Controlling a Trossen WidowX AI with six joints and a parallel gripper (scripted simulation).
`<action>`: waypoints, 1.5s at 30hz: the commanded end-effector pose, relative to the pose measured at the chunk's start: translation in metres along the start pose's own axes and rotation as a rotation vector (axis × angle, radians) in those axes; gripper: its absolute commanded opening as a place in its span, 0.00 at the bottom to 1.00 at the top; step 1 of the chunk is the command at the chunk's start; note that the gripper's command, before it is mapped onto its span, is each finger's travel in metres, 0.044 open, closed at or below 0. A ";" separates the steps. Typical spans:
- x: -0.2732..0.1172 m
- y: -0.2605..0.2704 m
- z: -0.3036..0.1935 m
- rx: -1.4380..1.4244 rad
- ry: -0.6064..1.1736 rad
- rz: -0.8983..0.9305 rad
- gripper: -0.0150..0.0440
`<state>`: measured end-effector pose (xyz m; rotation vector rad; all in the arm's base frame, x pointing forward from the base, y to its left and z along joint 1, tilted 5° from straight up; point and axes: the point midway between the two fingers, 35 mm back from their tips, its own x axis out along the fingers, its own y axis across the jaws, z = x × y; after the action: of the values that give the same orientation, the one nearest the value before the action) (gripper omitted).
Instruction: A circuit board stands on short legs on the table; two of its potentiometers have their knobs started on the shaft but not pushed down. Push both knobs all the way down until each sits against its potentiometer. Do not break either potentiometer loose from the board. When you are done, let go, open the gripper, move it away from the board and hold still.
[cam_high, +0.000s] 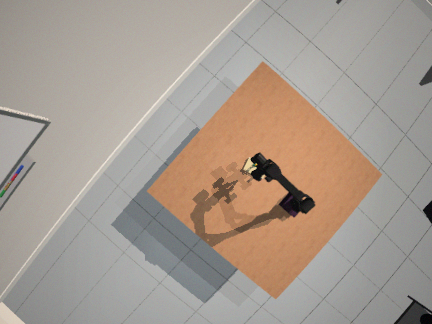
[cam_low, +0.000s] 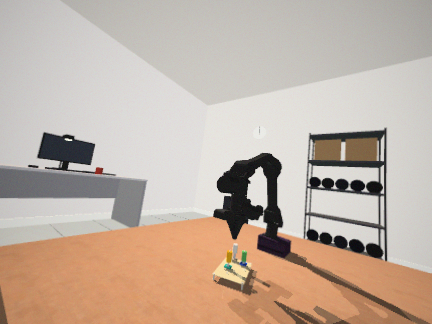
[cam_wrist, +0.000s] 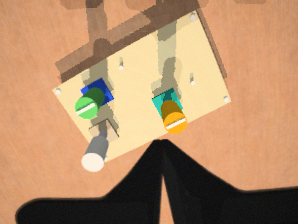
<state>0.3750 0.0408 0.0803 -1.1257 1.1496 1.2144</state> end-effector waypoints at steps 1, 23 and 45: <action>0.001 -0.002 -0.001 -0.155 0.006 0.007 0.25; -0.004 -0.011 -0.002 -0.920 0.004 0.021 0.25; 0.003 -0.016 -0.002 -1.388 -0.002 0.029 0.25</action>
<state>0.3910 0.0382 0.0878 -2.0529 0.1571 2.0770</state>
